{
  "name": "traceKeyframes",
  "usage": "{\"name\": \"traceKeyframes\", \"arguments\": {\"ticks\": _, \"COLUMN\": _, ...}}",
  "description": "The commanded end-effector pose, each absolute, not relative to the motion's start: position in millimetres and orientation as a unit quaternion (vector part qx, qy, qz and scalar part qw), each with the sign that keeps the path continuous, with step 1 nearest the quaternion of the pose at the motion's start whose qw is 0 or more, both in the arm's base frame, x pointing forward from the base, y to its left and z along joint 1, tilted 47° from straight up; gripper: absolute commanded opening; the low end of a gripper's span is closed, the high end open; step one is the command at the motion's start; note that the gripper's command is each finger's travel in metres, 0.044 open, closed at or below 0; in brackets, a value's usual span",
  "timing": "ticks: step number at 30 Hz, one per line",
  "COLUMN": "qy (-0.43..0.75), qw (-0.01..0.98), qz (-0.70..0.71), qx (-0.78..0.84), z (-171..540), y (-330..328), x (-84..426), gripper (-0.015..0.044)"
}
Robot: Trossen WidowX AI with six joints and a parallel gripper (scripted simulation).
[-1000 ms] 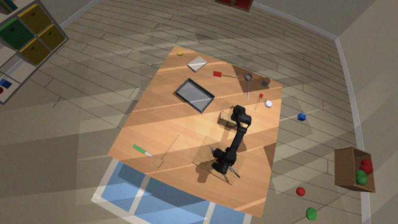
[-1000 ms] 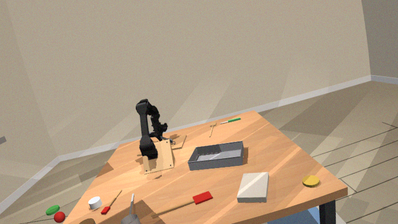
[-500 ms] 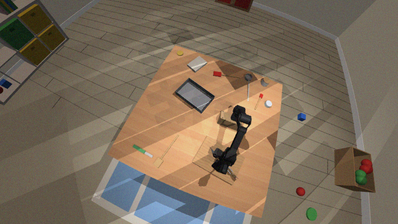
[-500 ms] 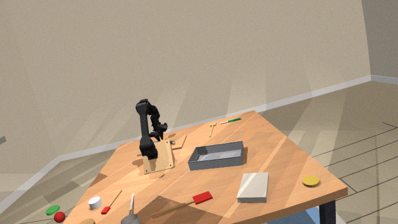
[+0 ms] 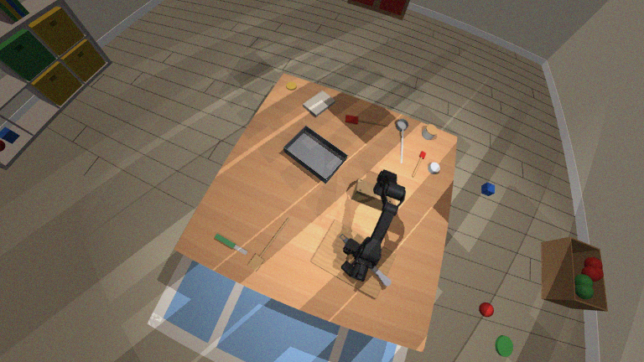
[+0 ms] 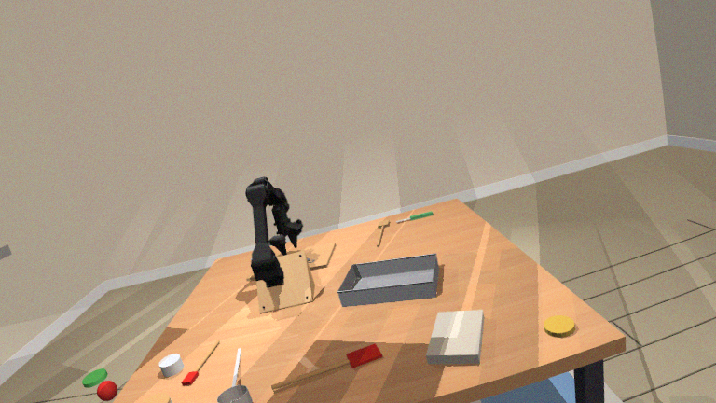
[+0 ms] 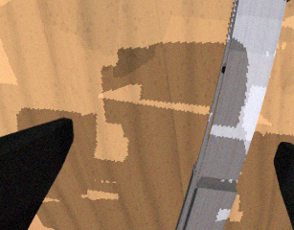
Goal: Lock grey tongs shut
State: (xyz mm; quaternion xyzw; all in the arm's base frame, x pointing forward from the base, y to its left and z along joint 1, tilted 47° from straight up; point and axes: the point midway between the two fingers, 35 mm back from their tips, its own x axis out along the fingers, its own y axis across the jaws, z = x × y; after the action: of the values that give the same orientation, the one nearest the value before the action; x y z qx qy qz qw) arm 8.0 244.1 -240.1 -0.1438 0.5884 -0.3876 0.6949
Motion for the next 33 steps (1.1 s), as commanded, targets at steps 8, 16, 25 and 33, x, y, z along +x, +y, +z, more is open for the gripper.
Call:
{"name": "traceKeyframes", "arguments": {"ticks": 8, "qy": 0.586, "qw": 0.701, "qz": -0.385, "qx": -0.134, "z": -169.6, "y": 301.0, "x": 121.1, "gripper": 0.044}}
{"name": "traceKeyframes", "arguments": {"ticks": 16, "qy": 0.582, "qw": 0.702, "qz": -0.387, "qx": -0.137, "z": -147.4, "y": 304.9, "x": 152.6, "gripper": 0.044}}
{"name": "traceKeyframes", "arguments": {"ticks": 25, "qy": 0.588, "qw": 0.706, "qz": -0.367, "qx": -0.141, "z": -115.6, "y": 329.3, "x": 150.0, "gripper": 0.044}}
{"name": "traceKeyframes", "arguments": {"ticks": 33, "qy": 0.589, "qw": 0.707, "qz": -0.367, "qx": -0.141, "z": -114.1, "y": 330.3, "x": 149.9, "gripper": 0.044}}
